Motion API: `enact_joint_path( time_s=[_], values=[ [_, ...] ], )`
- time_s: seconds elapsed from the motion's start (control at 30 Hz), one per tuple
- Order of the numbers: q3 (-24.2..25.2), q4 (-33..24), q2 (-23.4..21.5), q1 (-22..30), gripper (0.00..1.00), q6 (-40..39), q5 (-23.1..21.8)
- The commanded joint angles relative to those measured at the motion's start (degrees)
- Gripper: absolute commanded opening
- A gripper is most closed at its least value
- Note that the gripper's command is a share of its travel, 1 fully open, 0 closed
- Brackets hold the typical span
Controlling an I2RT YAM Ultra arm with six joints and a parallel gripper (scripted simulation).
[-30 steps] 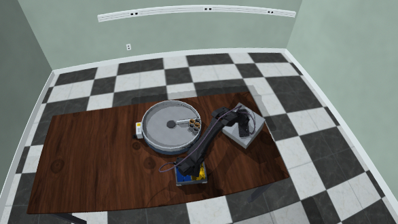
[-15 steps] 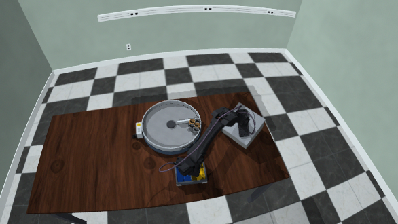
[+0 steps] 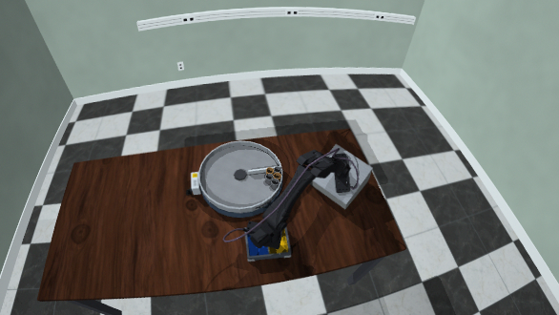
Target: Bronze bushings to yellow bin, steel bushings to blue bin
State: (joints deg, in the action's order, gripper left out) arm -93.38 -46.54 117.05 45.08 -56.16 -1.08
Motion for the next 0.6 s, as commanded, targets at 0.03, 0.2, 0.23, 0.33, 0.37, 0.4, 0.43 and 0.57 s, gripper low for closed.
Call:
enact_joint_path(
  time_s=[0.03, 0.2, 0.23, 0.33, 0.37, 0.4, 0.43, 0.57],
  values=[
    [0.07, 0.55, -1.04, -0.05, 0.15, -0.11, 0.58],
    [0.07, 0.55, -1.04, -0.05, 0.15, -0.11, 0.58],
    [0.07, 0.55, -1.04, -0.05, 0.15, -0.11, 0.58],
    [0.00, 0.39, -1.19, -0.05, 0.15, -0.11, 0.58],
    [-0.16, 0.05, -1.51, -0.05, 0.15, -0.11, 0.58],
    [-0.16, 0.05, -1.51, -0.05, 0.15, -0.11, 0.58],
    [-0.16, 0.05, -1.51, -0.05, 0.15, -0.11, 0.58],
    [-1.54, -1.51, -2.36, -0.10, 0.15, -0.07, 0.56]
  ],
)
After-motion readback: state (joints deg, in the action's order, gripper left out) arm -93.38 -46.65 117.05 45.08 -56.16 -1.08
